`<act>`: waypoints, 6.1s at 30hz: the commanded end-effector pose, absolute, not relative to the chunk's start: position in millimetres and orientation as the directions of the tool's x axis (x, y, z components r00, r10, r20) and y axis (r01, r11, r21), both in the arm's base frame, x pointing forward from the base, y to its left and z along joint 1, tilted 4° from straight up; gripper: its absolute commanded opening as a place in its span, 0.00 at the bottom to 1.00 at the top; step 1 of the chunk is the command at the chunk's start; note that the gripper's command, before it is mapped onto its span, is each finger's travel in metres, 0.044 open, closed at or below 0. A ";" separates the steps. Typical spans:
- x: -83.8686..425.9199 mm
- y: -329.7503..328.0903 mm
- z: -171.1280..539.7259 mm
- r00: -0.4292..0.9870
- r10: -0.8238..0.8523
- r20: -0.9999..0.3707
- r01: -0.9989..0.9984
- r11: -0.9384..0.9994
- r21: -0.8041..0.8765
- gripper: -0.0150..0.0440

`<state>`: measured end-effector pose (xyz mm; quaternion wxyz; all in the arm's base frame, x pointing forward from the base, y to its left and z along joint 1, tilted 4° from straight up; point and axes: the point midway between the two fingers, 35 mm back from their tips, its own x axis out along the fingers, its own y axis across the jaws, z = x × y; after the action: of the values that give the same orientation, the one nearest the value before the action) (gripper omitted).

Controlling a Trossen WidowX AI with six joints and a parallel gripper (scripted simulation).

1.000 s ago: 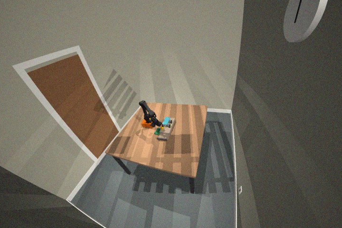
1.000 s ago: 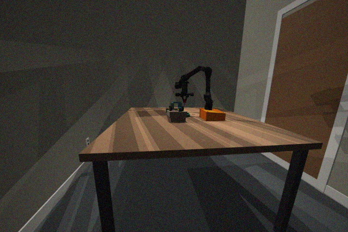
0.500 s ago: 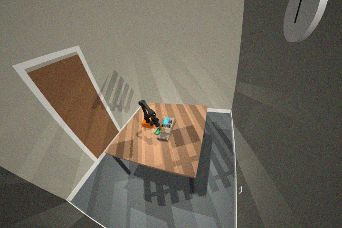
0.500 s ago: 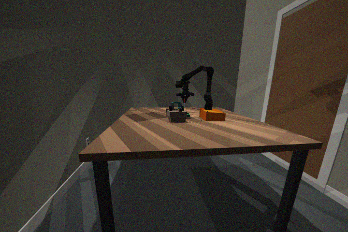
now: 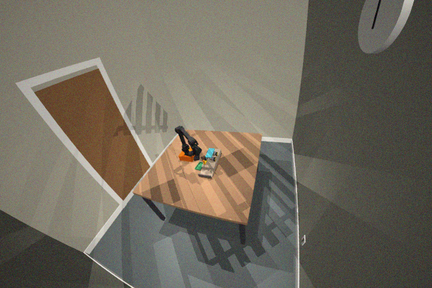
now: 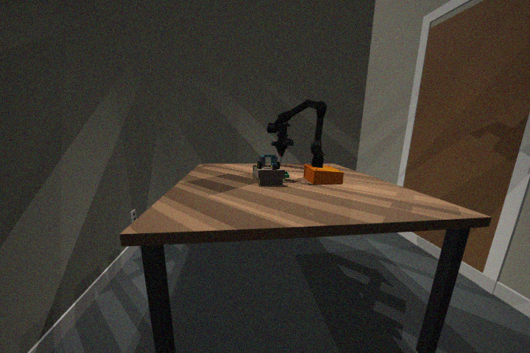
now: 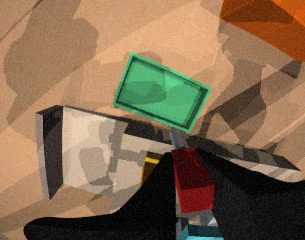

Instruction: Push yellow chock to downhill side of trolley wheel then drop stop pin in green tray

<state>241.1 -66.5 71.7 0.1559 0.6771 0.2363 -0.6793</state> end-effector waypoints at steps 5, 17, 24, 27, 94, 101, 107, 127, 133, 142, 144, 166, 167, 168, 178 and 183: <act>240.8 -64.7 71.8 -0.042 0.059 -0.997 0.311 -0.948 -0.069 0.25; 241.4 -63.0 72.4 -0.047 0.011 -0.999 0.066 -0.998 -0.014 0.25; 238.4 -63.7 69.2 -0.048 0.011 -0.999 0.062 -0.998 -0.014 0.25; 230.7 -65.1 61.2 -0.050 0.010 -0.999 0.053 -0.999 -0.012 0.25; 222.7 -76.7 -15.1 -0.045 -0.163 -0.986 0.055 -0.985 0.161 0.58; 222.9 -73.4 -16.5 -0.045 -0.163 -0.986 0.055 -0.986 0.161 0.58; 223.0 -70.8 -17.8 -0.045 -0.163 -0.986 0.055 -0.986 0.160 0.58; 223.0 -62.4 -22.8 -0.045 -0.162 -0.986 0.055 -0.986 0.159 0.58; 223.0 -60.1 -24.5 -0.045 -0.162 -0.986 0.055 -0.986 0.159 0.58; 222.9 -56.8 -27.1 -0.045 -0.161 -0.986 0.055 -0.986 0.159 0.58; 222.9 -56.1 -27.7 -0.045 -0.161 -0.986 0.055 -0.986 0.159 0.58; 220.9 -50.1 -33.6 -0.045 -0.161 -0.986 0.055 -0.986 0.158 0.58; 220.8 -49.9 -33.9 -0.045 -0.161 -0.986 0.055 -0.986 0.158 0.58; 220.6 -49.7 -34.1 -0.045 -0.161 -0.986 0.055 -0.986 0.158 0.58; 218.8 -47.9 -36.3 -0.045 -0.160 -0.986 0.055 -0.986 0.158 0.58; 221.6 -48.5 -34.5 -0.040 -0.159 -0.986 0.057 -0.986 0.157 0.75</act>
<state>221.4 -48.4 -34.6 0.0751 0.6889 -0.0373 -0.7200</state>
